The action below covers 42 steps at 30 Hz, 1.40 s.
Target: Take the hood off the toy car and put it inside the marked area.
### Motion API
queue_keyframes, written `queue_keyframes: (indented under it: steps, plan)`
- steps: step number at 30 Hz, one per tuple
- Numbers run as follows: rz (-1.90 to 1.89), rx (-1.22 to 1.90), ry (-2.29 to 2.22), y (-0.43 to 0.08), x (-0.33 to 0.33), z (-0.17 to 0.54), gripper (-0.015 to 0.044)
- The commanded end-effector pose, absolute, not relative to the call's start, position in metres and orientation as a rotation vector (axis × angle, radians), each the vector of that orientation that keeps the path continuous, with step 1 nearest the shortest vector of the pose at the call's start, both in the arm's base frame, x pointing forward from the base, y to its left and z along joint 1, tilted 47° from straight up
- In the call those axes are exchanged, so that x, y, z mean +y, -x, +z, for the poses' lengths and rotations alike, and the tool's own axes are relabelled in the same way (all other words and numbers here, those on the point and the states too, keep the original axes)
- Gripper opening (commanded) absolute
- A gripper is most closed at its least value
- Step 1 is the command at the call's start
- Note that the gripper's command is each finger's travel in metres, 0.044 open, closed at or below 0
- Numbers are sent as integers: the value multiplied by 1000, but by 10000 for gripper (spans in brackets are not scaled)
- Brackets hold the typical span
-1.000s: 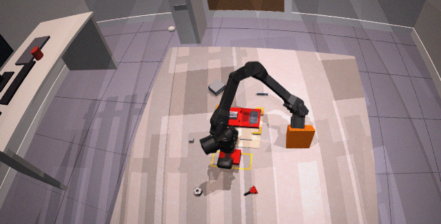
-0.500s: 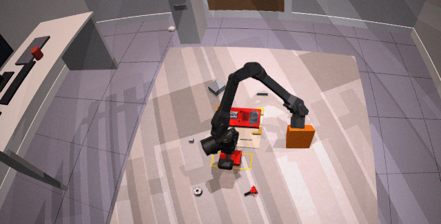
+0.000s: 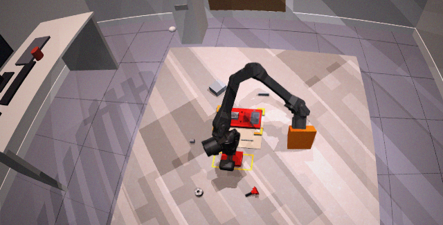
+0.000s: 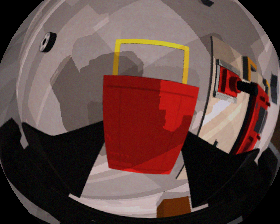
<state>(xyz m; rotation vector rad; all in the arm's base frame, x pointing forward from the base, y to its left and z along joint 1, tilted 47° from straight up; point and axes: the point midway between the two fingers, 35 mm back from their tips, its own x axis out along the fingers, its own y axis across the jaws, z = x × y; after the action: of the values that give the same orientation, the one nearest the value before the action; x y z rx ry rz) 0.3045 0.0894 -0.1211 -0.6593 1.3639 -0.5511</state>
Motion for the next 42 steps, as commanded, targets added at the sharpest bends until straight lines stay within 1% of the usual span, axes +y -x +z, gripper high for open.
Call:
queue_keyframes:
  steps: [1, 39, 42]
  plan:
    - [-552, 1368, 670, -304, 86, -124, 0]
    - [-552, 1367, 671, -305, 75, -135, 0]
    - [-553, 1364, 660, -307, 76, -133, 79]
